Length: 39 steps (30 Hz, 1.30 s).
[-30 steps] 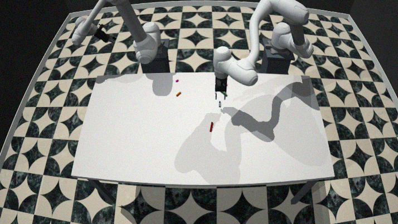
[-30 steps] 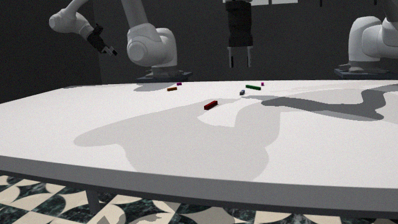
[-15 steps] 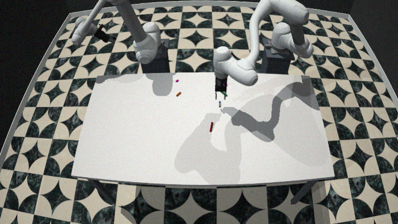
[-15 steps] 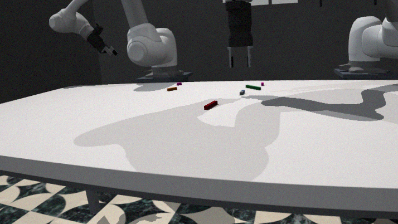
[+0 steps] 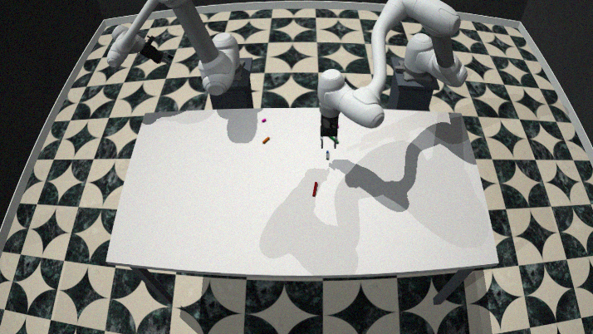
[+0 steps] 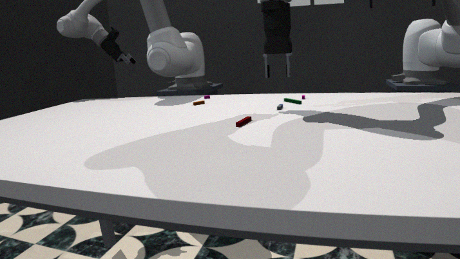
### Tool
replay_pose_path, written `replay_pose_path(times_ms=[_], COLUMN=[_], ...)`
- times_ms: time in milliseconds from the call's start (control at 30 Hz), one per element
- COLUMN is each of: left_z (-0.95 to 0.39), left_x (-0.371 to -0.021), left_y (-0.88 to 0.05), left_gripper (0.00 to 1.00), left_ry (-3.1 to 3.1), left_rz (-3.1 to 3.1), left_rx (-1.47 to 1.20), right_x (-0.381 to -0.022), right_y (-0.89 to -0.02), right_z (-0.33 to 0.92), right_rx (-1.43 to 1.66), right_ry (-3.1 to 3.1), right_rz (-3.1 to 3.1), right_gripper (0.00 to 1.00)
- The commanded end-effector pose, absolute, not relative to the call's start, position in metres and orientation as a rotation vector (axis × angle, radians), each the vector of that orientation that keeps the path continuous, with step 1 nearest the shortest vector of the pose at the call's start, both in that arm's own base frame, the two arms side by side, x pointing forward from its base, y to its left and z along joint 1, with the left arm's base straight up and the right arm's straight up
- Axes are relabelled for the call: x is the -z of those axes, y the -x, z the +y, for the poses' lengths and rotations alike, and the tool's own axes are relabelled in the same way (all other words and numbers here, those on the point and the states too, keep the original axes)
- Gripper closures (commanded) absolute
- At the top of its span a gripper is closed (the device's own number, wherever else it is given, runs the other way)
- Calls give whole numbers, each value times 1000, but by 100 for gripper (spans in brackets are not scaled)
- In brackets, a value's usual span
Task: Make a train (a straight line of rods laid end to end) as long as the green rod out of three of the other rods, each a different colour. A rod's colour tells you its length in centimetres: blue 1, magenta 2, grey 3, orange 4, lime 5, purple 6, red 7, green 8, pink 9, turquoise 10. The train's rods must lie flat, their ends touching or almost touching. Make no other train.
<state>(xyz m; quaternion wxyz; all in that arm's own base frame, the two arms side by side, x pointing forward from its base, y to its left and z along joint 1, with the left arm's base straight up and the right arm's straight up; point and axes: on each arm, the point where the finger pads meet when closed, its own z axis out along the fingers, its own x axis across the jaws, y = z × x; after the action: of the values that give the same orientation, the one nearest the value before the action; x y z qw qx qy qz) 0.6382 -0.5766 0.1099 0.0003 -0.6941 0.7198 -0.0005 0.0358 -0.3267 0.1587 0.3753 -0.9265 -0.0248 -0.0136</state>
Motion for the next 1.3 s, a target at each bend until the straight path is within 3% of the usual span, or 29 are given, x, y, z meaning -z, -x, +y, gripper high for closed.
replay_pose_path(times_ms=[0,1267], left_z=[-574,-560], left_x=[-111,-100], left_y=[-642,-648], left_gripper=[0,0], left_ry=[2270,3105], left_rz=[2173,452], left_rx=[-2,1], right_x=[-159,-159], right_y=[-33,-33], right_z=[-323,-323], right_rx=[26,26], right_ry=[2356,2356], right_rz=[-61,-61], right_gripper=[0,0])
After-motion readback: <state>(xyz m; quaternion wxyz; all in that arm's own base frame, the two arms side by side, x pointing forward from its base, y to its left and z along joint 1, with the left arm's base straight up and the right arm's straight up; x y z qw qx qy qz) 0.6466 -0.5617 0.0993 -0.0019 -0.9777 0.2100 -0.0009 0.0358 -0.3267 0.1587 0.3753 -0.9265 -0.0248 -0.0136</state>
